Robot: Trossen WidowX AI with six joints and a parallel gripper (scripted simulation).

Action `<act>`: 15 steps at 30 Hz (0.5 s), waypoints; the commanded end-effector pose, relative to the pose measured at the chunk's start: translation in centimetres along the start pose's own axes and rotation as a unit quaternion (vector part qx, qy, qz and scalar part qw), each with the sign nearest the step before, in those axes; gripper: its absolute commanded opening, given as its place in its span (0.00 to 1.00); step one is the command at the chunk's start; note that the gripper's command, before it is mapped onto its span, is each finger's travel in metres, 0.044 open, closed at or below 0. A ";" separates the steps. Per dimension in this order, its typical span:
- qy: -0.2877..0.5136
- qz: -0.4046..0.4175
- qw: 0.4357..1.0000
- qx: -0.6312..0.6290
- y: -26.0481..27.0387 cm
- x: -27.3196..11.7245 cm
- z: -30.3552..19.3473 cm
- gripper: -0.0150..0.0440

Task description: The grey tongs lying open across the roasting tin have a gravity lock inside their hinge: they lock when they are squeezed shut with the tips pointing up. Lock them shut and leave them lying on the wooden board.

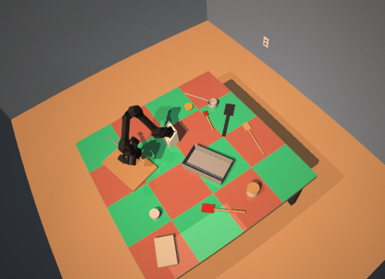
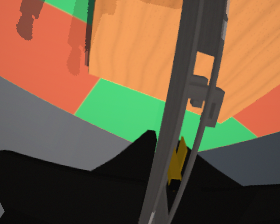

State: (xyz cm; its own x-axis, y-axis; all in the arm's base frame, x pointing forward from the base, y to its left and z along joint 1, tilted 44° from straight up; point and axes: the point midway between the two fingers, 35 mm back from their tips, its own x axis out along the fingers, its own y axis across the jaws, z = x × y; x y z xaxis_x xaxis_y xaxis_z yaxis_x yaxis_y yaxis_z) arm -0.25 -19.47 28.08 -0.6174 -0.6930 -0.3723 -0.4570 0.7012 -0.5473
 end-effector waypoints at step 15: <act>0.086 -0.142 0.986 0.016 -2.4 -2.1 0.2 0.00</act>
State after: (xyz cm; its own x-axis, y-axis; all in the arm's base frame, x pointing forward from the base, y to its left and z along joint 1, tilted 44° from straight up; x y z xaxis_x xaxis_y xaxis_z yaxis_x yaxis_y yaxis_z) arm 2.14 -19.75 30.04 -0.5709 -0.8166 -0.0854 -0.5978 0.4847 -0.6385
